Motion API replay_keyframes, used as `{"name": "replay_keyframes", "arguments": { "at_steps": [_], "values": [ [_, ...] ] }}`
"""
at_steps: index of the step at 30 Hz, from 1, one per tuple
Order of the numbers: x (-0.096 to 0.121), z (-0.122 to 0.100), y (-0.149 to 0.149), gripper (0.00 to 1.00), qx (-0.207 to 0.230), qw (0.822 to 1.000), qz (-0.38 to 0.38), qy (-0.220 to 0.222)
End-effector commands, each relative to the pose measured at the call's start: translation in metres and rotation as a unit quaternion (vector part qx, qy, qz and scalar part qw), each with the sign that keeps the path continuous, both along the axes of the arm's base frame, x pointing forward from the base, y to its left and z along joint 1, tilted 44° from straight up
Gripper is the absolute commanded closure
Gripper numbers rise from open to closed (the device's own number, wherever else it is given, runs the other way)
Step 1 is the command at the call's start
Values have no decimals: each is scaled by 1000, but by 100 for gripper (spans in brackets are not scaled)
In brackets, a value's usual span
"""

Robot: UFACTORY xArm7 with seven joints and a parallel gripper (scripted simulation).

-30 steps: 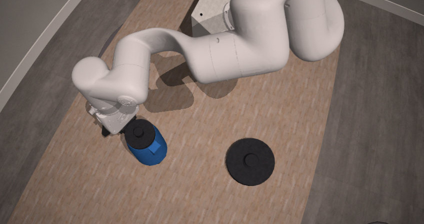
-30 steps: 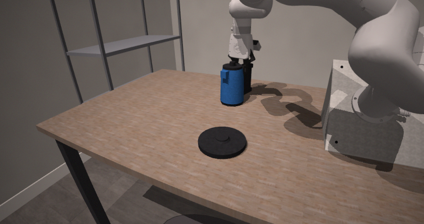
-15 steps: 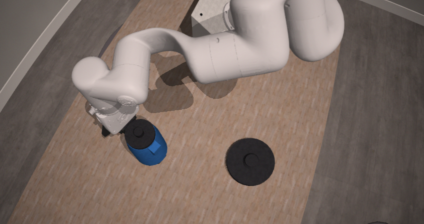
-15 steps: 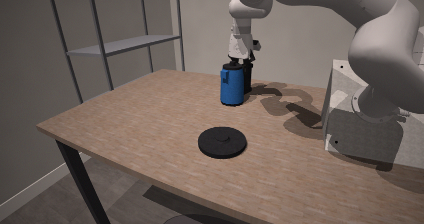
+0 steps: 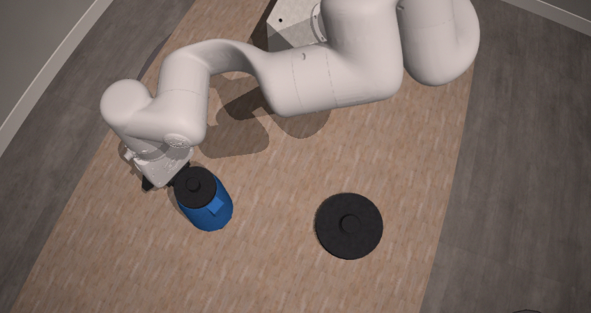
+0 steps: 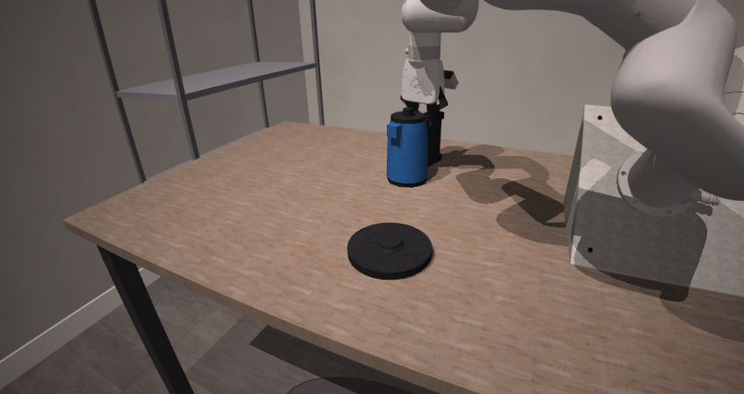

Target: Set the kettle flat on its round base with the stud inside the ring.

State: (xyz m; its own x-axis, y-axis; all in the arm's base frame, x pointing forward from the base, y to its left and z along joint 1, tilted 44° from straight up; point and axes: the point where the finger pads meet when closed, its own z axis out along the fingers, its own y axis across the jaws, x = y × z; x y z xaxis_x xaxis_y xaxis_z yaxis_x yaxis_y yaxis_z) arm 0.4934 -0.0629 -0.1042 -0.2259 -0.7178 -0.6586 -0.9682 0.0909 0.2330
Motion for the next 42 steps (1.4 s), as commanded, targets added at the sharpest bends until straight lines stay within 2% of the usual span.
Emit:
{"name": "replay_keyframes", "arguments": {
  "at_steps": [1, 42],
  "values": [
    [1, 1, -3, 100, -2, 1000, -1, -2],
    [6, 34, -34, 100, -2, 1000, -1, -2]
  ]
}}
